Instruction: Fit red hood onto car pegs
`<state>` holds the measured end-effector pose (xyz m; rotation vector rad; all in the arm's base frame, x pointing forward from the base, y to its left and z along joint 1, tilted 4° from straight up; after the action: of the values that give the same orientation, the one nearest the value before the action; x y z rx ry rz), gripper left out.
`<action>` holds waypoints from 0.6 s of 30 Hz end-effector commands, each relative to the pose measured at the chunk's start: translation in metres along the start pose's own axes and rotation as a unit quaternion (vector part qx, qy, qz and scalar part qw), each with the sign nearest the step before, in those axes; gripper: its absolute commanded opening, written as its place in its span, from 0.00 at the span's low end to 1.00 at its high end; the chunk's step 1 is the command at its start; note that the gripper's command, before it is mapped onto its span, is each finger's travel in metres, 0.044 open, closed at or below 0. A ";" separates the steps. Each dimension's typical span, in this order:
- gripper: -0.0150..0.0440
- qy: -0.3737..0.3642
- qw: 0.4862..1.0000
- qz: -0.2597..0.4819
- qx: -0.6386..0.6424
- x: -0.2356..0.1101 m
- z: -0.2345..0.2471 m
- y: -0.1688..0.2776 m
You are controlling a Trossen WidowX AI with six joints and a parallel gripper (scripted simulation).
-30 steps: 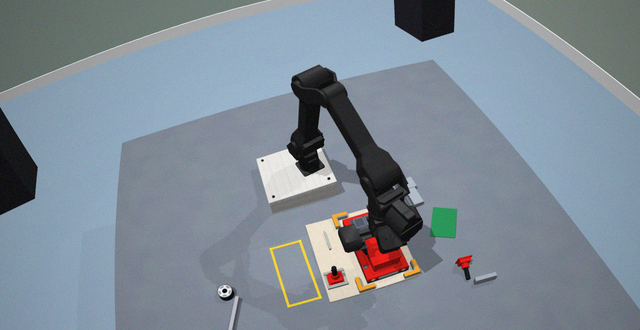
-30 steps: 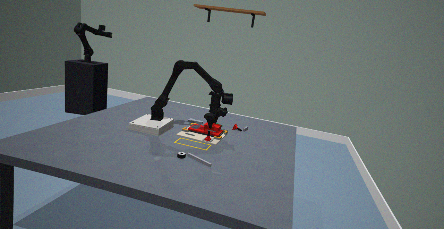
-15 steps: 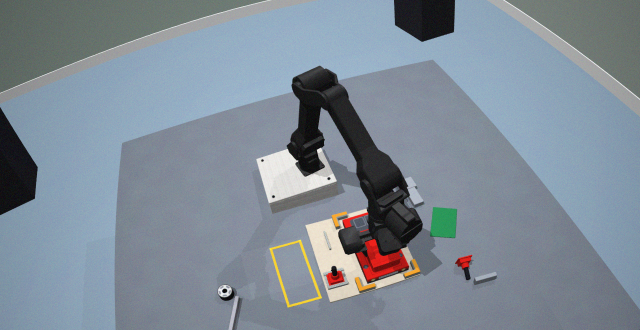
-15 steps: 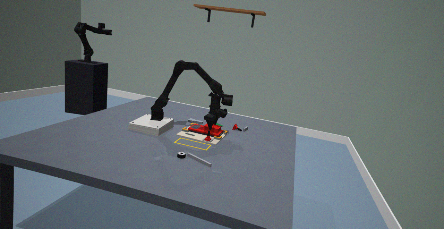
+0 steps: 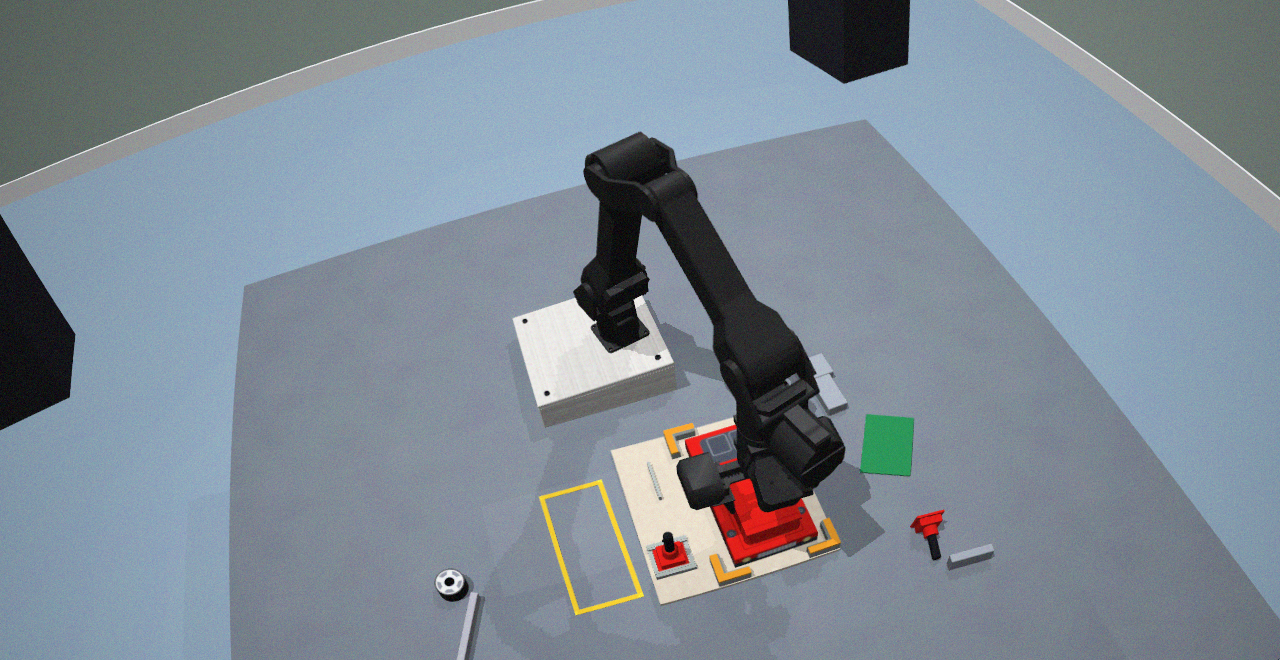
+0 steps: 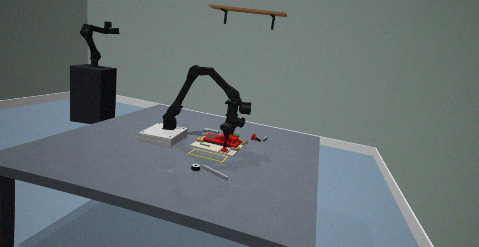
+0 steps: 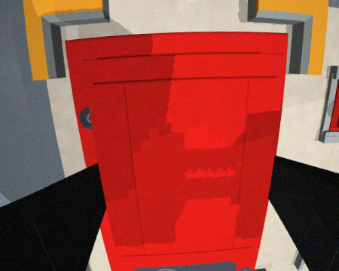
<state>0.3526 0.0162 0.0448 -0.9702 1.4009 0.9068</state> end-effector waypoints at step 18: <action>1.00 -0.002 1.000 0.002 0.000 -0.043 0.001 -0.003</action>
<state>0.3529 0.0167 0.0630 -0.9664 1.4156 0.9175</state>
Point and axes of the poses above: the point midway between the two fingers, 35 mm back from their tips, its own x axis out along the fingers, its own z axis across the jaws, y = z × x, the point moved 3 cm from there along -x, back along the fingers, and after that the axes turned 9 degrees about x, right-handed, at the moved point
